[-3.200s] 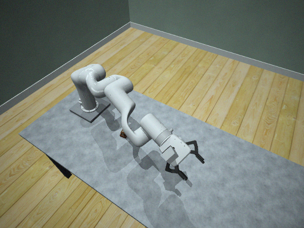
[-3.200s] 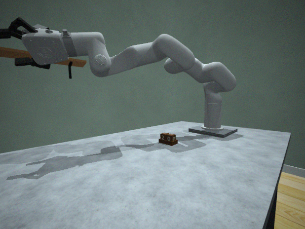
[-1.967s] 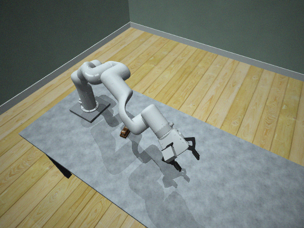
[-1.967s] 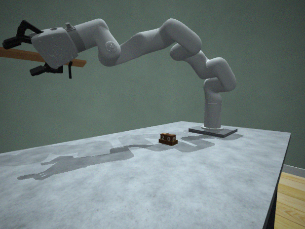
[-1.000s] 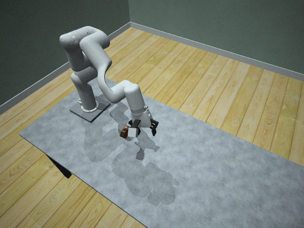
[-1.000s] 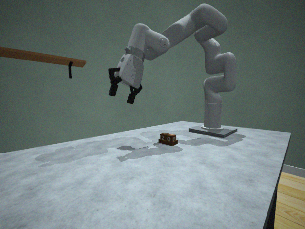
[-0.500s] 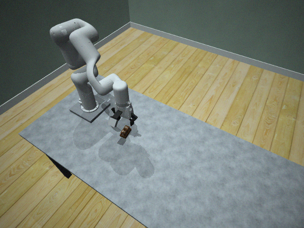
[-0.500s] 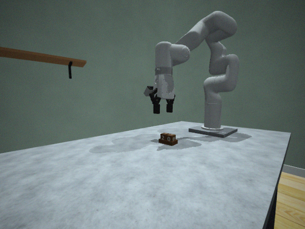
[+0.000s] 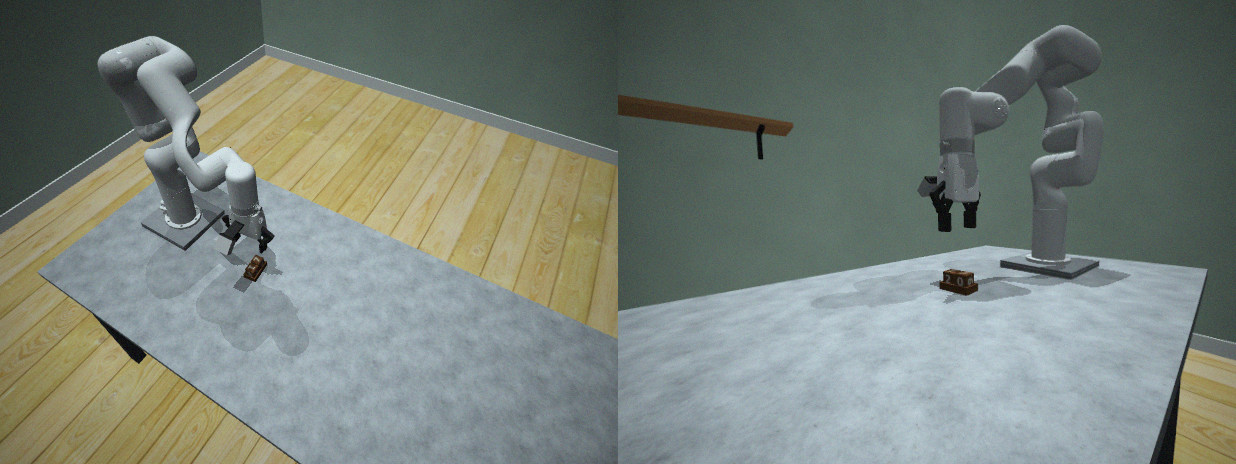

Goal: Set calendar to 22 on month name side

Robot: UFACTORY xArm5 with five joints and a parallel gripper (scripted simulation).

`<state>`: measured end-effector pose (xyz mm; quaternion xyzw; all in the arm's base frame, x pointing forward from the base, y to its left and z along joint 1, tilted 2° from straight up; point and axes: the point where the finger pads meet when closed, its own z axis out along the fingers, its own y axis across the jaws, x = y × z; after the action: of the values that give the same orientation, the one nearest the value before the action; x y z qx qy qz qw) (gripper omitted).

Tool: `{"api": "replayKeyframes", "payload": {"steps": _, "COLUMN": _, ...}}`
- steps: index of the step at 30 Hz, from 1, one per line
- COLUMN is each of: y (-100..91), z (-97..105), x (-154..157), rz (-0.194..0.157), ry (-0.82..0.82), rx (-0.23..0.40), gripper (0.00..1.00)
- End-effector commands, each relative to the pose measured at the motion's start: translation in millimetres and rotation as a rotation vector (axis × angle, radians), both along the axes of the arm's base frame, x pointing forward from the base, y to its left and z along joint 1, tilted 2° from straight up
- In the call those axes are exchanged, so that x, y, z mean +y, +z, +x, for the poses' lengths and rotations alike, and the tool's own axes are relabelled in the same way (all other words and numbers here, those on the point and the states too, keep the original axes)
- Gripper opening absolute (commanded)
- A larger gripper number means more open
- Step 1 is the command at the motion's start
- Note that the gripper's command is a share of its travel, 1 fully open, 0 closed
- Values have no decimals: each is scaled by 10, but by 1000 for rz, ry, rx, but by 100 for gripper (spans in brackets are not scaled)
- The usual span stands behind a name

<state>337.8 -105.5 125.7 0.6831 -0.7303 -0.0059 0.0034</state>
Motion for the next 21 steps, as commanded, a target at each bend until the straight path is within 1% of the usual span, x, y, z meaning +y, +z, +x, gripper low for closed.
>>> {"api": "replayKeyframes", "payload": {"steps": 1, "y": 11, "z": 3, "x": 7, "rz": -1, "ry": -5, "rx": -3, "gripper": 100}}
{"api": "replayKeyframes", "payload": {"steps": 4, "y": 11, "z": -68, "x": 114, "rz": -2, "ry": -66, "rx": -4, "gripper": 100}}
{"api": "replayKeyframes", "payload": {"steps": 6, "y": 11, "z": -68, "x": 114, "rz": -2, "ry": -66, "rx": -4, "gripper": 100}}
{"api": "replayKeyframes", "payload": {"steps": 10, "y": -15, "z": -312, "x": 429, "rz": -5, "ry": -258, "rx": -6, "gripper": 100}}
{"api": "replayKeyframes", "payload": {"steps": 14, "y": -50, "z": -471, "x": 600, "rz": -7, "ry": -376, "rx": -7, "gripper": 100}}
{"api": "replayKeyframes", "payload": {"steps": 16, "y": -88, "z": -598, "x": 722, "rz": -8, "ry": -468, "rx": -8, "gripper": 100}}
{"api": "replayKeyframes", "payload": {"steps": 21, "y": -167, "z": -808, "x": 899, "rz": -8, "ry": -618, "rx": -10, "gripper": 100}}
